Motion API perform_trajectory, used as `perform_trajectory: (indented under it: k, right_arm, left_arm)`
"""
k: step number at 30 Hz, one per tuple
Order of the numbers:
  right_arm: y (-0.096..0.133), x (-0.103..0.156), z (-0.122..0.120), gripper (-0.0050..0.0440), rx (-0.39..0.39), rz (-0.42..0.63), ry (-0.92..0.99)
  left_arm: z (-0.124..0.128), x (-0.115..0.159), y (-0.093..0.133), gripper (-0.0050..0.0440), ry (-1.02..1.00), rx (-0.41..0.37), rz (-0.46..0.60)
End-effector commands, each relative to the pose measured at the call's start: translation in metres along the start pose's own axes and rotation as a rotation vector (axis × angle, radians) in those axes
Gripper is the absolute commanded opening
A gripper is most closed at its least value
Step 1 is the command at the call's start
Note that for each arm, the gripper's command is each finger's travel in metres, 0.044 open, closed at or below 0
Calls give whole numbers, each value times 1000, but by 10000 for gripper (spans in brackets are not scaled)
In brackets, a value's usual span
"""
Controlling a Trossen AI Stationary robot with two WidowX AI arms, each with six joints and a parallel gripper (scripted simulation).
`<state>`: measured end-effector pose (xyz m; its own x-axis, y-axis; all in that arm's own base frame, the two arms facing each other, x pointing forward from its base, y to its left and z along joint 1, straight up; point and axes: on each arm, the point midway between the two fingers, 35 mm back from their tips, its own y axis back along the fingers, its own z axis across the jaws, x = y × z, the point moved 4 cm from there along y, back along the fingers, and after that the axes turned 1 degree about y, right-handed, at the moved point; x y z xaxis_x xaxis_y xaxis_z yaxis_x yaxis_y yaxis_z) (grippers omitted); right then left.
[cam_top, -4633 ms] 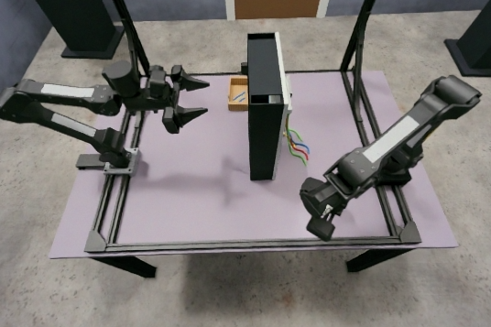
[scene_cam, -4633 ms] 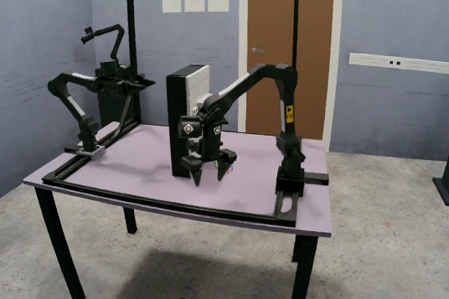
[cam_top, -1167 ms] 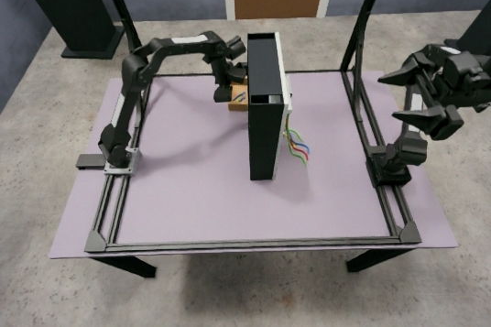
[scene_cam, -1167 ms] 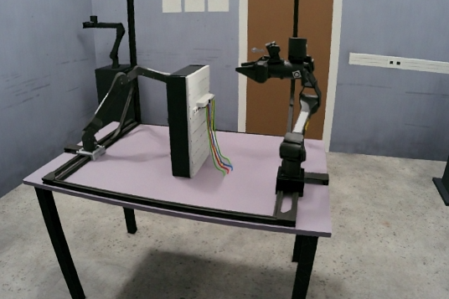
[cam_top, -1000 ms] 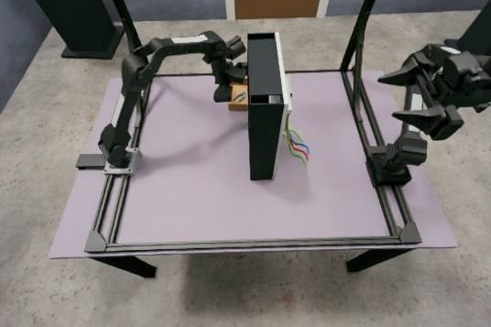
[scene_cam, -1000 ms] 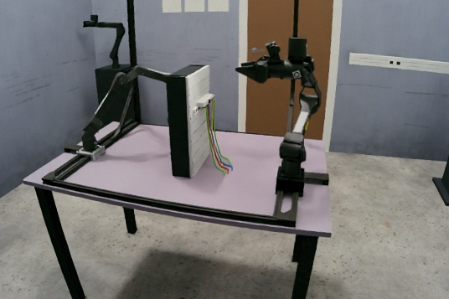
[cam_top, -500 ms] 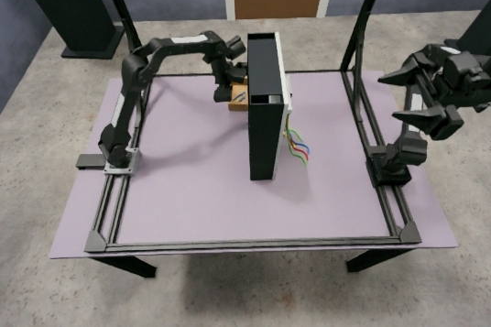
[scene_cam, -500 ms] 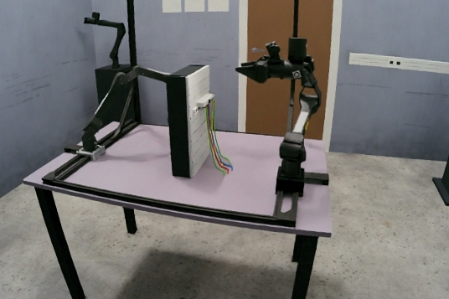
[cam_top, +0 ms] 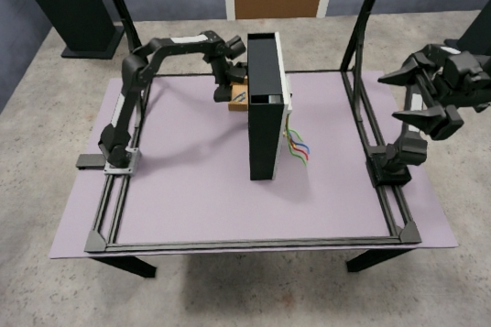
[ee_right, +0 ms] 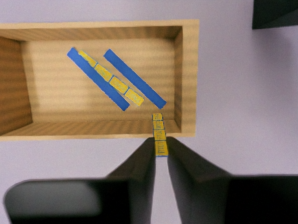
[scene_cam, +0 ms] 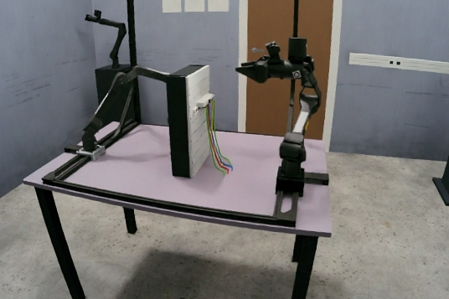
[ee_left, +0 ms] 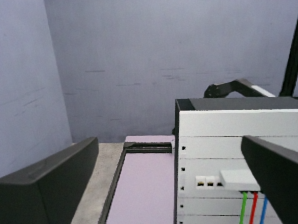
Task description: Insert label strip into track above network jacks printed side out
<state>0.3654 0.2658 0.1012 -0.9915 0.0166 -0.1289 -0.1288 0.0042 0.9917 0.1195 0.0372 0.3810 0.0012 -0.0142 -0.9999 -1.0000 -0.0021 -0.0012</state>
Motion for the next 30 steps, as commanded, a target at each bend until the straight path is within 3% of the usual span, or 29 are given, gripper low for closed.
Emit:
perform_trajectory:
  k: [1,6,12,23,30]
  right_arm:
    - [32,-5,2,-50,-31,-49,-9]
    - [45,-4,2,-50,-31,-49,-9]
    - [34,-4,2,-50,-10,-22,-8]
    - [73,-9,2,-50,-10,-22,-7]
    - [79,-9,1,-50,-10,-22,-7]
  left_arm:
    - [0,-1,0,440,-2,2,-1]
    - [0,-1,0,440,-2,2,-1]
    - [0,-1,0,440,-2,2,-1]
    - [0,-1,0,440,-2,2,-1]
    - [0,-1,0,440,-2,2,-1]
